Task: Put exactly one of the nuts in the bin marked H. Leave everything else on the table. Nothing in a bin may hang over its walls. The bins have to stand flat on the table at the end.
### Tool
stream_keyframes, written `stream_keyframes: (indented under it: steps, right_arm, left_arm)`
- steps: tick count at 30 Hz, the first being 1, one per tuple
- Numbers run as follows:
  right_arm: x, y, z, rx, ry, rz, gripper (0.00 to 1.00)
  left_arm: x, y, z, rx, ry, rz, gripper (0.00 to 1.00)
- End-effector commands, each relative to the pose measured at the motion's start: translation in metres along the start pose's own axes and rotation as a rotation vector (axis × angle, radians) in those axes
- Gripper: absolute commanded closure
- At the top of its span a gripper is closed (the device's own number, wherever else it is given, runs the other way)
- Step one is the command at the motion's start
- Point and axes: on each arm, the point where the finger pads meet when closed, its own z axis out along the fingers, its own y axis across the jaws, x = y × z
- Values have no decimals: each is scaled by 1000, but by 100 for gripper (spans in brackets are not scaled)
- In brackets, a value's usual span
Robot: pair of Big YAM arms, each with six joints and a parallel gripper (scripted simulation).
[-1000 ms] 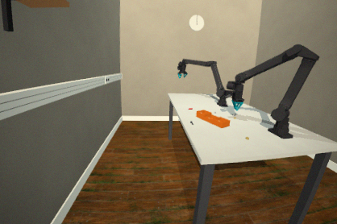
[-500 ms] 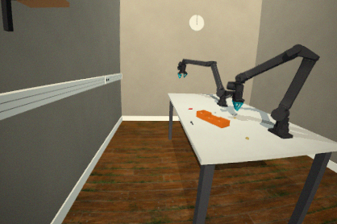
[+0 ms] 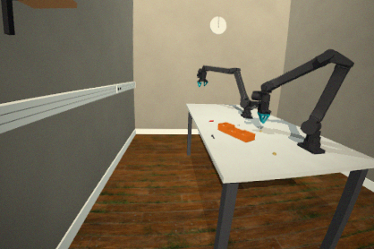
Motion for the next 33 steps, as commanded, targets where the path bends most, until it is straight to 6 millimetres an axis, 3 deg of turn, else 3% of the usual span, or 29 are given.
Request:
stream_keyframes:
  steps: [1, 7, 8, 9, 11, 23, 28, 29, 33]
  right_arm:
    - [-3, -1, -8, 1, -15, 1, 0]
    - [-3, -1, -8, 1, -15, 1, 0]
    - [-3, -1, -8, 1, -15, 1, 0]
    - [-3, -1, -8, 1, -15, 1, 0]
    - [-3, -1, -8, 1, -15, 1, 0]
    - [-3, -1, -8, 1, -15, 1, 0]
    - [-3, -1, -8, 1, -15, 1, 0]
    - [-3, -1, -8, 1, -15, 1, 0]
    - [-3, -1, -8, 1, -15, 1, 0]
  left_arm:
    - [-20, -17, -17, 37, -35, -5, 70]
    - [-19, -18, -19, 38, -35, -5, 70]
    - [-8, -6, 3, 8, -10, -5, 70]
    - [-5, -3, 10, 1, -4, -5, 70]
    - [-5, -3, 10, 1, -4, -5, 70]
    - [-1, -2, 59, 1, -4, -5, 70]
    - [0, -3, 61, 1, -4, -4, 70]
    - [-4, -8, 51, 29, -27, -3, 70]
    - [1, -4, 68, 1, -3, -1, 70]
